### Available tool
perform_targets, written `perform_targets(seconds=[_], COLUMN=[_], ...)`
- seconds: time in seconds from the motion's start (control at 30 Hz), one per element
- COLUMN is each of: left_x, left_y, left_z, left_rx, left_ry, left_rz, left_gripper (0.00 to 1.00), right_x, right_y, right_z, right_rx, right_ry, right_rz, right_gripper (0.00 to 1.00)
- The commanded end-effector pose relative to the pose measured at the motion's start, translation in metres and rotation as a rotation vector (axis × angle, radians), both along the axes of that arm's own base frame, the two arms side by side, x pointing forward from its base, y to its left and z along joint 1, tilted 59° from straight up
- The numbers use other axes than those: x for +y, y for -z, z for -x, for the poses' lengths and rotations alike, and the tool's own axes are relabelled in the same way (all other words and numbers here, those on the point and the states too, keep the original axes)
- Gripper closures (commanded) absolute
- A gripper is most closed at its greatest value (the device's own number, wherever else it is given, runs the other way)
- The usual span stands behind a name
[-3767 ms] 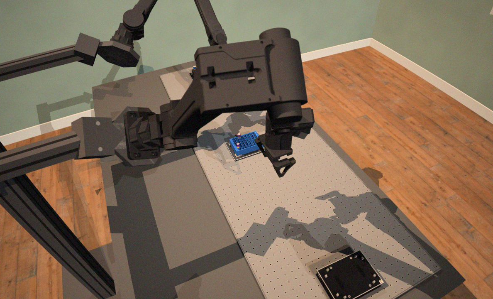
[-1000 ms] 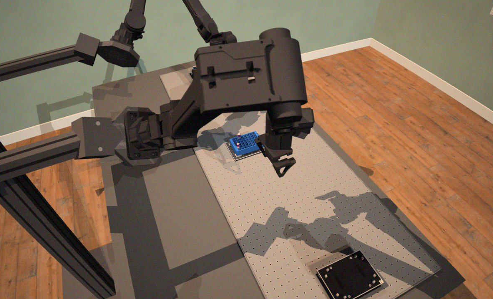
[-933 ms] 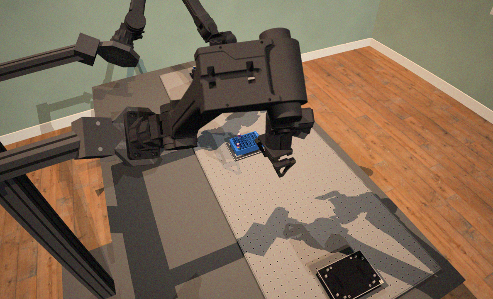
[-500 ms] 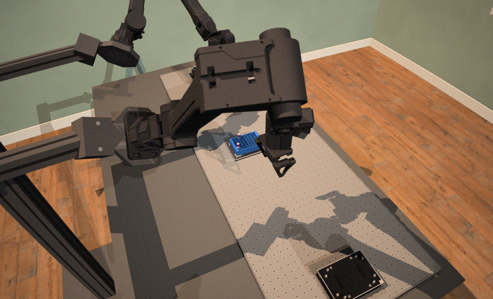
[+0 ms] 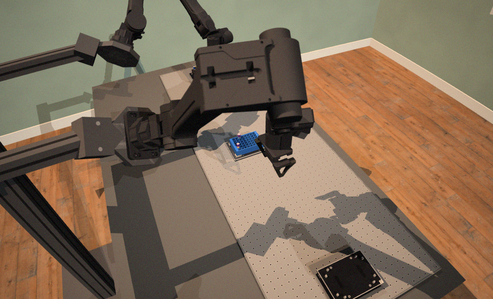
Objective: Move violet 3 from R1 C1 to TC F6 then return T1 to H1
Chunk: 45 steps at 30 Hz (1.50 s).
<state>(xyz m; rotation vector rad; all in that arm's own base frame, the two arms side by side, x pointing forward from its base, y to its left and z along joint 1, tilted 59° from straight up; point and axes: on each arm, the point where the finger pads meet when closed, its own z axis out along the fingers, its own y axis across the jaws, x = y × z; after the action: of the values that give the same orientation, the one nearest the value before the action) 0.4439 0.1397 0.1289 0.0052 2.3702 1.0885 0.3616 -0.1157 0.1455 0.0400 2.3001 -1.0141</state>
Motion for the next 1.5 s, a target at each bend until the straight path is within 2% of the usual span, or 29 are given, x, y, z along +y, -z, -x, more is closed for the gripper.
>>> perform_targets(seconds=[0.0, 0.2, 0.23, 0.33, 0.7, 0.77, 0.8, 0.9, 1.2, 1.33, 1.37, 1.47], left_x=[0.012, 0.017, 0.018, 0.021, 0.033, 0.033, 0.034, 0.037, 0.047, 0.049, 0.05, 0.054], left_y=[-0.015, -0.019, -0.008, -0.025, -0.038, -0.038, -0.025, -0.045, -0.057, -0.056, -0.047, -0.065], left_z=[0.001, 0.004, 0.004, 0.004, 0.007, 0.007, 0.008, 0.007, 0.01, 0.011, 0.014, 0.011], left_rx=[-0.006, -0.003, 0.025, -0.005, -0.006, -0.006, 0.029, -0.009, -0.01, -0.003, 0.02, -0.011], left_ry=[-0.011, -0.011, -0.01, -0.01, -0.01, -0.01, -0.01, -0.01, -0.01, -0.01, -0.01, -0.01], left_rz=[-0.008, -0.008, -0.005, -0.008, -0.009, -0.009, -0.004, -0.009, -0.01, -0.009, -0.004, -0.01], left_gripper=[0.93, 0.93, 0.93, 0.93, 0.93, 0.93, 0.93, 0.93, 0.93, 0.93, 0.93, 0.93], right_x=[0.002, 0.002, 0.002, 0.002, 0.002, 0.002, 0.002, 0.002, 0.002, 0.002, 0.002, 0.002], right_y=[-0.013, -0.013, -0.013, -0.013, -0.013, -0.013, -0.013, -0.013, -0.013, -0.013, -0.013, -0.013], right_z=[-0.007, -0.007, -0.007, -0.007, -0.007, -0.007, -0.007, -0.007, -0.007, -0.007, -0.007, -0.007], right_rx=[-0.047, -0.047, -0.047, -0.047, -0.047, -0.047, -0.047, -0.047, -0.047, -0.047, -0.047, -0.047], right_ry=[0.005, 0.005, 0.005, 0.005, 0.005, 0.005, 0.005, 0.005, 0.005, 0.005, 0.005, 0.005], right_rz=[-0.005, -0.005, -0.005, -0.005, -0.005, -0.005, -0.005, -0.005, -0.005, -0.005, -0.005, -0.005], right_gripper=[0.0, 0.0, 0.0, 0.0, 0.0, 0.0, 0.0, 0.0, 0.0, 0.0, 0.0, 0.0])
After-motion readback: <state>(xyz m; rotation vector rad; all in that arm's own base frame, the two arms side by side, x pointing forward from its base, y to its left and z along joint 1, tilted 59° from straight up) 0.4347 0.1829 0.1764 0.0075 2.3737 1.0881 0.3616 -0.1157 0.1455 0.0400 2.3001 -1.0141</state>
